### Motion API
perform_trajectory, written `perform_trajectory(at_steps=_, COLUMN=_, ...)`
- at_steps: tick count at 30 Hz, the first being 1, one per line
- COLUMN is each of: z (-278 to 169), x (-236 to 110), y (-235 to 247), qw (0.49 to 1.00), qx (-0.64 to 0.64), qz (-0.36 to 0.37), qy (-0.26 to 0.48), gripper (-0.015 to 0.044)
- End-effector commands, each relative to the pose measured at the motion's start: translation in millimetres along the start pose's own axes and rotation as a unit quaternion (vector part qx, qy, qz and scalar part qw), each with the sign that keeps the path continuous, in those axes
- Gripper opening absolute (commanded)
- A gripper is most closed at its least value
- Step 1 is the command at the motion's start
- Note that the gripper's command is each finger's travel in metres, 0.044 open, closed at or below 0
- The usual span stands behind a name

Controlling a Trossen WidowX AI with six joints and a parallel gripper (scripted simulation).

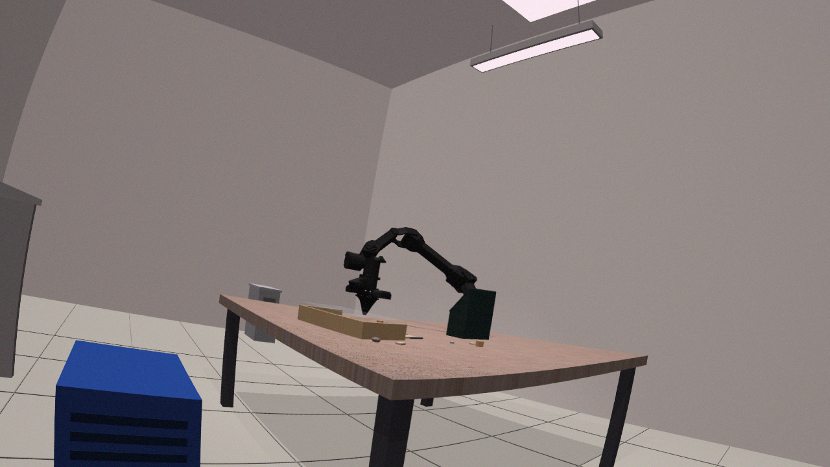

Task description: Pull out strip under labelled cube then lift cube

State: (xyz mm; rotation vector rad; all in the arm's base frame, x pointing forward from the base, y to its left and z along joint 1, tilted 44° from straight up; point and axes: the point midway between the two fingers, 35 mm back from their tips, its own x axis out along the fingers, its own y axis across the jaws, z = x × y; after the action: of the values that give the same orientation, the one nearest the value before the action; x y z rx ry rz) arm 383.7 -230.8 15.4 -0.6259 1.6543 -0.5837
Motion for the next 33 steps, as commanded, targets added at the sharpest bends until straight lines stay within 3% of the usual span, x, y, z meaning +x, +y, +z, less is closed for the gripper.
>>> perform_trajectory(at_steps=1, z=-2.8, x=10.6, y=3.8, qw=1.000, qx=-0.006, qz=0.004, qy=0.006, gripper=0.0000)
perform_trajectory(at_steps=19, z=-4.8, x=39.5, y=6.1, qw=1.000, qx=-0.006, qz=0.003, qy=0.006, gripper=0.0000)
perform_trajectory(at_steps=33, z=-4.9, x=40.6, y=6.3, qw=1.000, qx=-0.006, qz=0.003, qy=0.006, gripper=0.0000)
